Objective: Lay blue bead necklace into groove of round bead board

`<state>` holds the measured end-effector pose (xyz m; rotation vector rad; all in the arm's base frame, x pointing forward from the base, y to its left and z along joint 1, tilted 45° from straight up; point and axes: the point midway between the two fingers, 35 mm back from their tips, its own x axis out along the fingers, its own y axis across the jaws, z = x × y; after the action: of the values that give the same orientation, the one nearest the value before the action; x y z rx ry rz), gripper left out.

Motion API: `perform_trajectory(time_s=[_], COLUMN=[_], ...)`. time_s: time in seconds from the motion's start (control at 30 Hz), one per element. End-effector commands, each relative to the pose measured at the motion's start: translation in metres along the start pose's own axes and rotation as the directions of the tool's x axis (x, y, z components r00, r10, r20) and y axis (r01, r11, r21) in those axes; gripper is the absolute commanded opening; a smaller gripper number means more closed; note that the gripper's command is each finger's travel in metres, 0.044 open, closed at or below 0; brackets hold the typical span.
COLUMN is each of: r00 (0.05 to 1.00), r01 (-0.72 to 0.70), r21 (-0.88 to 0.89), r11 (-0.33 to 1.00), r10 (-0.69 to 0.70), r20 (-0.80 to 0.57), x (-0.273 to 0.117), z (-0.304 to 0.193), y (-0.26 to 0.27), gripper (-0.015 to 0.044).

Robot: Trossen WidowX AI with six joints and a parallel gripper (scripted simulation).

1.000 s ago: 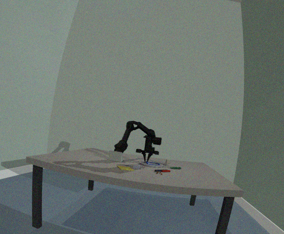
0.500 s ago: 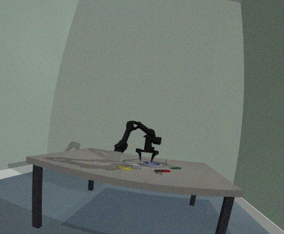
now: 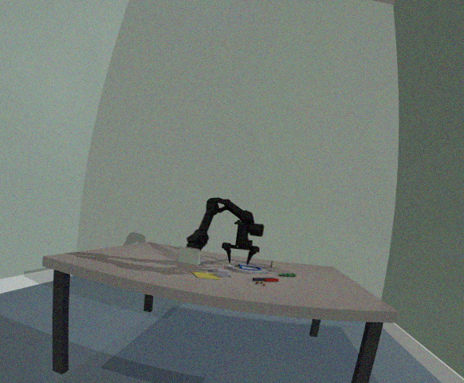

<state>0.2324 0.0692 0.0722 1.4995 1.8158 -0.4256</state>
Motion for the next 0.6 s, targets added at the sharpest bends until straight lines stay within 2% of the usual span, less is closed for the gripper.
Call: perform_trajectory(time_s=[0.0, 0.37, 0.57], r00=[1.000, 1.000, 1.000], r01=[0.000, 0.002, 0.001], r21=[-0.005, -0.125, -0.148], r11=[1.000, 0.992, 0.989], r10=[0.000, -0.001, 0.000], r20=[0.000, 0.008, 0.004], x=[-0.001, -0.028, -0.029], z=[0.001, 0.079, 0.093], y=[0.000, 0.002, -0.001], gripper=[0.0414, 0.0125, 0.0120])
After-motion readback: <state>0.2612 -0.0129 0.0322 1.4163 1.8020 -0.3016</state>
